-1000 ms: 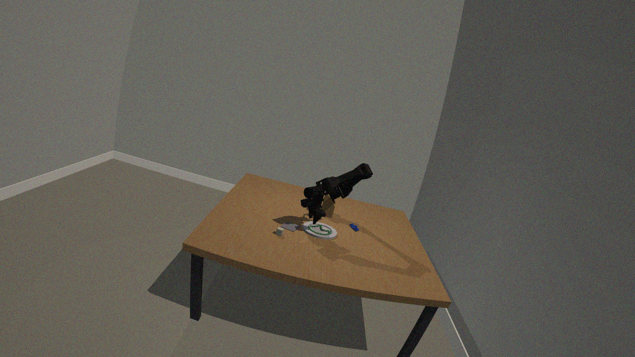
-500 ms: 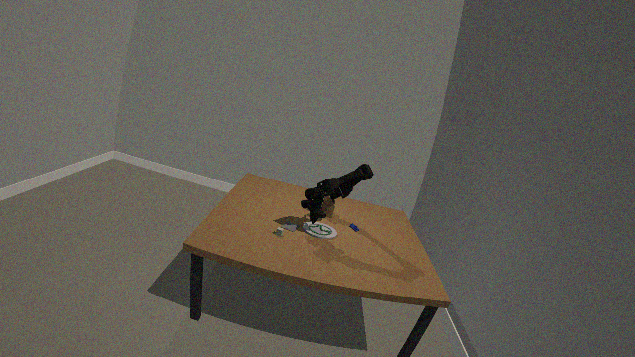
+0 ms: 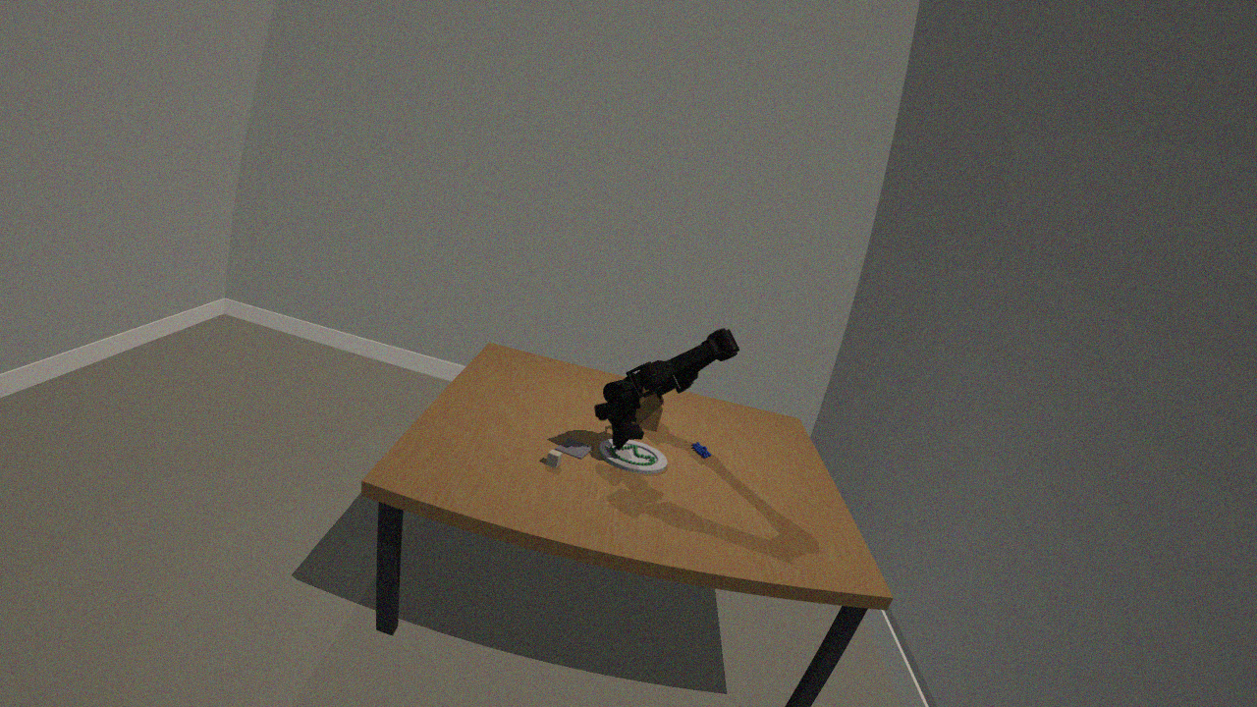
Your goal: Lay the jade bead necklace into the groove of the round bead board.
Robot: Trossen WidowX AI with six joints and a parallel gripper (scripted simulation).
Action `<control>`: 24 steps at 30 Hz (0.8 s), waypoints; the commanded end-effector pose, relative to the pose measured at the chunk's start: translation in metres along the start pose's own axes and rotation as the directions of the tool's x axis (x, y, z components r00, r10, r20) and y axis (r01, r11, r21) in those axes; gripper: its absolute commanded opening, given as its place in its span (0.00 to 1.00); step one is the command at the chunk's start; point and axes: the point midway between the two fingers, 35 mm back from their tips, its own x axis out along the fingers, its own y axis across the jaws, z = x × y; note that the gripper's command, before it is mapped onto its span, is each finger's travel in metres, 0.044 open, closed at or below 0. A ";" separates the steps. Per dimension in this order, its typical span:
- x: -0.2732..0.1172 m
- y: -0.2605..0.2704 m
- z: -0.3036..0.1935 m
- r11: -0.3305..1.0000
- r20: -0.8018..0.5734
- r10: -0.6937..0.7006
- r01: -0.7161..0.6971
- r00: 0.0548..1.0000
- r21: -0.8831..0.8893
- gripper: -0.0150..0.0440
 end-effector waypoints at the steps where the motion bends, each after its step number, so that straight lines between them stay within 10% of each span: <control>1: 0.006 -0.002 0.000 1.000 -0.007 -0.001 0.001 1.000 0.011 0.46; 9: 0.004 -0.001 -0.001 1.000 -0.003 -0.002 0.002 1.000 0.003 0.25; 24: 0.004 -0.001 -0.001 1.000 -0.003 -0.002 0.002 1.000 0.003 0.25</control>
